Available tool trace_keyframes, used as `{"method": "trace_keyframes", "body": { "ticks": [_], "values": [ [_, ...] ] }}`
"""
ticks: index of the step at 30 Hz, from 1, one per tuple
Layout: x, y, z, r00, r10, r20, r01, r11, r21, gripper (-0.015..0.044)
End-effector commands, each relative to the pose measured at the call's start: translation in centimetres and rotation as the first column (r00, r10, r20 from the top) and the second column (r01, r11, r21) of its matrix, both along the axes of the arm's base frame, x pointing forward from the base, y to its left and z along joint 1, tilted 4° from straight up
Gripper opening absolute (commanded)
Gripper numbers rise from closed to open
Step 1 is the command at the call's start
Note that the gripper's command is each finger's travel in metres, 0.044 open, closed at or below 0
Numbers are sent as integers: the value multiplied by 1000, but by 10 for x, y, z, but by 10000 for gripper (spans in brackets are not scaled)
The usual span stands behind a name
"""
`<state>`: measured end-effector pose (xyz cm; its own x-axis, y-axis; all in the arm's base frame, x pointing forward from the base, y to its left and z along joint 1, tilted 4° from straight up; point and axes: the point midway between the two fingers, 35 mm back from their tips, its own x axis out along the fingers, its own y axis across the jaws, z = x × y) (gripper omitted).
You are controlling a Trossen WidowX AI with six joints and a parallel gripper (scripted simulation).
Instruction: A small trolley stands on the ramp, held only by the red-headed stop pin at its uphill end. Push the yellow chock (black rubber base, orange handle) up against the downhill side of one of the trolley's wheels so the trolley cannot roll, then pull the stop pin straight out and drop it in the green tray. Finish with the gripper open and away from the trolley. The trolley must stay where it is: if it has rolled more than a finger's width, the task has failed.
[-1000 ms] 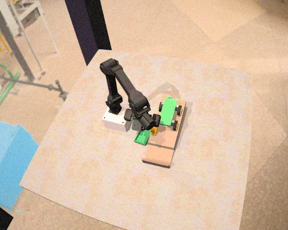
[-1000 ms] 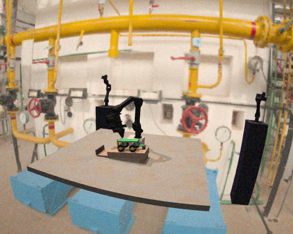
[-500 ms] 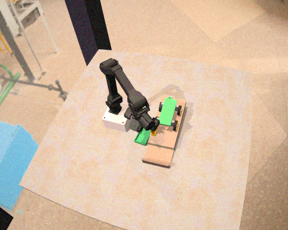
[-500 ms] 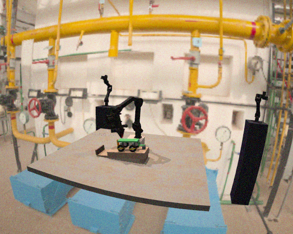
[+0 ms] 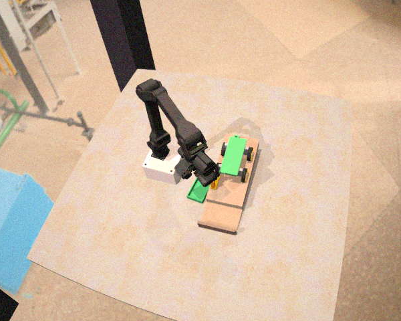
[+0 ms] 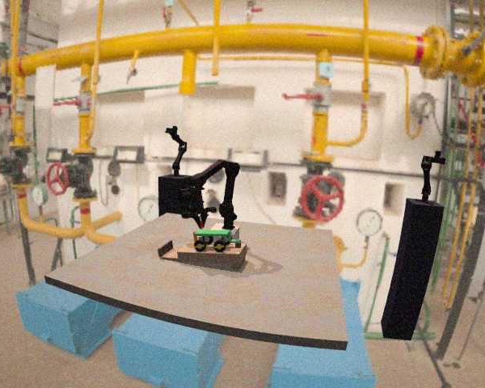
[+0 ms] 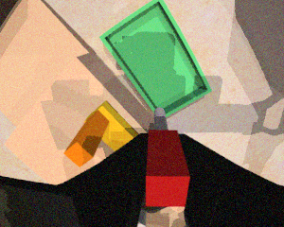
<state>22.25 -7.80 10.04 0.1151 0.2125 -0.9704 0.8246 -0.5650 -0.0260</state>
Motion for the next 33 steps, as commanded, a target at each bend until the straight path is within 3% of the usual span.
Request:
{"method": "trace_keyframes", "body": {
  "ticks": [1,15,33],
  "values": [
    [0,0,2,994,-110,-3,110,994,-10,0],
    [0,3,2,865,-495,-80,491,869,-59,0],
    [2,6,3,529,-844,-92,834,537,-125,0]
  ]
}}
